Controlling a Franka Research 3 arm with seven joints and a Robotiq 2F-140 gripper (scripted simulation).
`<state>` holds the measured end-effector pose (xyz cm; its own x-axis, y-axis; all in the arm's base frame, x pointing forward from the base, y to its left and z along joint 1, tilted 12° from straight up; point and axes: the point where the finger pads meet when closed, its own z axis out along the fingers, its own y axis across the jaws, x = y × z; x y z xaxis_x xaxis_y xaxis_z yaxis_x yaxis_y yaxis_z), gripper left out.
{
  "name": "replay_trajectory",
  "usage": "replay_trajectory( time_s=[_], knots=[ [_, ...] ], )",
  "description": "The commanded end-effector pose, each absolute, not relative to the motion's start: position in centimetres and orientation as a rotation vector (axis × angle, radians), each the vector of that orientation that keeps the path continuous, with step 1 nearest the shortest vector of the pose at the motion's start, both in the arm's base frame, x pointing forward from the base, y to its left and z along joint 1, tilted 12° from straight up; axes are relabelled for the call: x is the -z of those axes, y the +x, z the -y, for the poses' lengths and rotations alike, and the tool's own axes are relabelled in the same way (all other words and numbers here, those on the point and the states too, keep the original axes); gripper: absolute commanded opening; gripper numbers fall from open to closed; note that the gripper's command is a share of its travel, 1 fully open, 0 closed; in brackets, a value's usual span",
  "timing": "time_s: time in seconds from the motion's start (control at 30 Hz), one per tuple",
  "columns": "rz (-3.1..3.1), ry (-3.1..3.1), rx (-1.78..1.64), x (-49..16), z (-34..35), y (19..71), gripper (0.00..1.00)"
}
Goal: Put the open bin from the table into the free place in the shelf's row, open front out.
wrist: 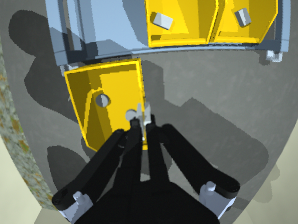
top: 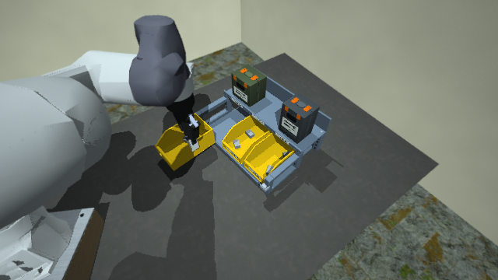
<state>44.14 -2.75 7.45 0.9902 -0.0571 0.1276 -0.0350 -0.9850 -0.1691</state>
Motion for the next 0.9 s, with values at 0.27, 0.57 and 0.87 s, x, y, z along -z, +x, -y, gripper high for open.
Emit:
replay_trajectory(
  time_s=[0.27,0.57,0.87],
  knots=[
    [-0.076,-2.966,0.182,-7.43,2.73,44.14,0.00],
    [-0.070,-2.967,0.116,-7.58,2.81,44.29,0.00],
    [-0.063,-2.967,0.030,-7.77,2.92,44.48,0.00]
  ],
)
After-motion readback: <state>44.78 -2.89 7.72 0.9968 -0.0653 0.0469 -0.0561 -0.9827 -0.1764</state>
